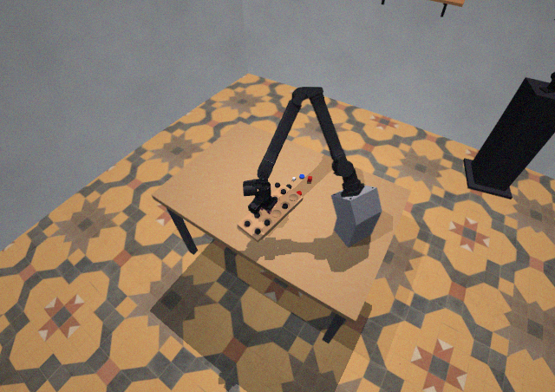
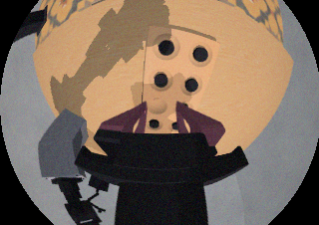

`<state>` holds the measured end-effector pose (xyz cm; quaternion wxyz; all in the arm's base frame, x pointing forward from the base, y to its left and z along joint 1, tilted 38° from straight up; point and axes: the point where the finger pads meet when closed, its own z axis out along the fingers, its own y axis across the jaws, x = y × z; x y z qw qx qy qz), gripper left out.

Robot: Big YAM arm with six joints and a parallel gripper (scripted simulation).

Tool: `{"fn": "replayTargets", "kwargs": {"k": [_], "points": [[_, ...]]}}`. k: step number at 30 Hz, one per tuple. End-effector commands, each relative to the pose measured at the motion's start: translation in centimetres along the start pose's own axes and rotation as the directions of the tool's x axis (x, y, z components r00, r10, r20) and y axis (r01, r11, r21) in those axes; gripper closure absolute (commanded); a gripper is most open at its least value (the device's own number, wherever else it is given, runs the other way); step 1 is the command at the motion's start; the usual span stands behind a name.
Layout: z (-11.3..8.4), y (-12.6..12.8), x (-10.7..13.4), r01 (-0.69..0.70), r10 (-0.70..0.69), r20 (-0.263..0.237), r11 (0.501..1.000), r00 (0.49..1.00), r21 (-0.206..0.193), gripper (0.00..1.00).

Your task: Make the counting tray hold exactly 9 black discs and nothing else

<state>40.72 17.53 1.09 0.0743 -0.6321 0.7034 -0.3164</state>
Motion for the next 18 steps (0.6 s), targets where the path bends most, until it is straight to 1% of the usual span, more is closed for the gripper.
{"fn": "replayTargets", "kwargs": {"k": [1, 14, 15, 16, 18], "points": [[-0.59, -0.47, -0.48, -0.013, 0.013, 0.011, 1.0, 1.0, 0.007, 0.56], [-0.59, -0.47, -0.48, -0.013, 0.013, 0.011, 1.0, 1.0, 0.007, 0.56], [-0.68, -0.97, -0.51, -0.016, 0.016, 0.018, 1.0, 1.0, 0.018, 0.56], [-0.65, -1.33, 0.31, -0.049, 0.049, 0.016, 0.999, 0.999, 0.019, 0.56], [-0.65, -1.33, 0.31, -0.049, 0.049, 0.016, 0.999, 0.999, 0.019, 0.56]]}}
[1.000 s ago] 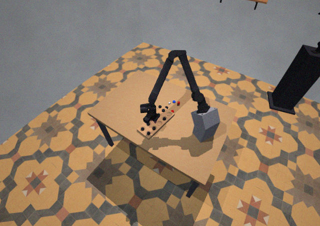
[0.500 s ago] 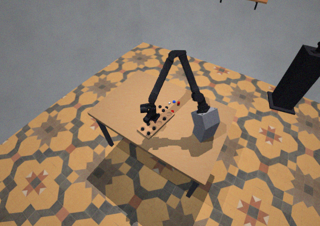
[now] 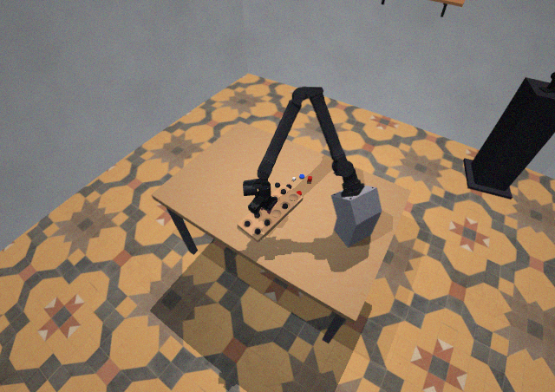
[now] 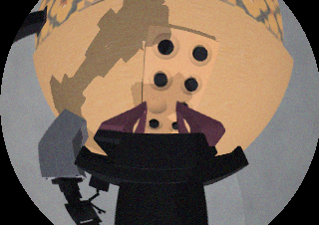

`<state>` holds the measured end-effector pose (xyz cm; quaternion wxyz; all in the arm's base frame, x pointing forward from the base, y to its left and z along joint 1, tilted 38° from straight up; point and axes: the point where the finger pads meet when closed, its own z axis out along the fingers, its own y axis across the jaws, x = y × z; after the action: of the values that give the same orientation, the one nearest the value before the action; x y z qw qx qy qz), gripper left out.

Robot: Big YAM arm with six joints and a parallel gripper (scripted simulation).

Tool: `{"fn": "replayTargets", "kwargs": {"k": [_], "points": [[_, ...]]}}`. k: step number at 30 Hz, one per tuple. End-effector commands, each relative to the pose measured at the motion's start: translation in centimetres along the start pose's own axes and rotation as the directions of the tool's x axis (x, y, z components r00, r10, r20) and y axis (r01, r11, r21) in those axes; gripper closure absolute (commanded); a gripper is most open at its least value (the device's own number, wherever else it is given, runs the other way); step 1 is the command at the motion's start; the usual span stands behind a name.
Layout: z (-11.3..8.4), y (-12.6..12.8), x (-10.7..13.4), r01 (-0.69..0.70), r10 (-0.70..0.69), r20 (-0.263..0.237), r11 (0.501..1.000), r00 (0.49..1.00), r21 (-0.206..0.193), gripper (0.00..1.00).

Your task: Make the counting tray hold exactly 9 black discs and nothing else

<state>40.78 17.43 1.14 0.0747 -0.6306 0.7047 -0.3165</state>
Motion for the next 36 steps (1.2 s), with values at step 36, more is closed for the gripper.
{"fn": "replayTargets", "kwargs": {"k": [36], "points": [[-0.5, -6.5, 11.7, -0.739, 0.738, 0.039, 0.674, 0.674, 0.02, 0.56]]}}
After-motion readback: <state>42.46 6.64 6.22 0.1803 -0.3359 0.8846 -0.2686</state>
